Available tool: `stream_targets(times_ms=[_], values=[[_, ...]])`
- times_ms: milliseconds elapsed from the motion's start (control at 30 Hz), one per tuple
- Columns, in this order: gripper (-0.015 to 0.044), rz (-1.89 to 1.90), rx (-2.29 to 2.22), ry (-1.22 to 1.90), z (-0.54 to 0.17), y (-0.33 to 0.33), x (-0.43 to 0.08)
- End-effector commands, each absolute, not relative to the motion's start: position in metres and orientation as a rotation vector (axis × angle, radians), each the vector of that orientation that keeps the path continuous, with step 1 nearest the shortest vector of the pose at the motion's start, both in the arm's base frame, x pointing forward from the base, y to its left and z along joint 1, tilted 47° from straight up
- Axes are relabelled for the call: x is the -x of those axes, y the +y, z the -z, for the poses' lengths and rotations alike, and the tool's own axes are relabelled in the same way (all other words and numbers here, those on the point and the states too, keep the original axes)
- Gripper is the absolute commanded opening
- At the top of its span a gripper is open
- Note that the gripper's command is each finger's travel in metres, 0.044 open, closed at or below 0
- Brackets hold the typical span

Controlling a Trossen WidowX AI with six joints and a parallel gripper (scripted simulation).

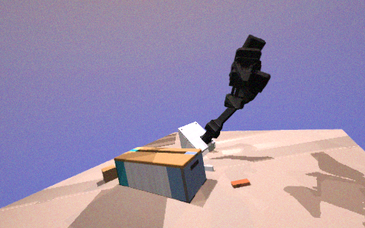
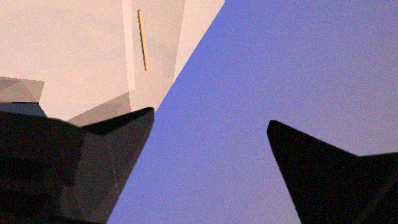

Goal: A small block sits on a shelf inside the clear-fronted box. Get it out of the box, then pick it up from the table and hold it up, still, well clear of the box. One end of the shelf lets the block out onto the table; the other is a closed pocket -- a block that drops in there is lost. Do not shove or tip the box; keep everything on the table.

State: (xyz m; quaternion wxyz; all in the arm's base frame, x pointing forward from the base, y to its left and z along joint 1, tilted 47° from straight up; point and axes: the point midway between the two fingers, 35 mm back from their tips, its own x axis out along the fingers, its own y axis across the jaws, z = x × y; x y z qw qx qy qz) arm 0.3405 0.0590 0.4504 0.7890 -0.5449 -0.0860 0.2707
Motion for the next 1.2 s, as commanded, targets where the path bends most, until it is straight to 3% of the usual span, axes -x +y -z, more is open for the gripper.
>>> stream_targets(times_ms=[0,367,700,1167], values=[[0.04,-0.647,1.211,0.016,-0.387,0.032,-0.373],[0.04,-0.918,1.211,0.448,-0.235,-0.034,-0.391],[0.04,-1.346,1.019,0.731,-0.105,-0.082,-0.335],[0.04,-1.406,0.978,0.748,-0.089,-0.083,-0.325]])
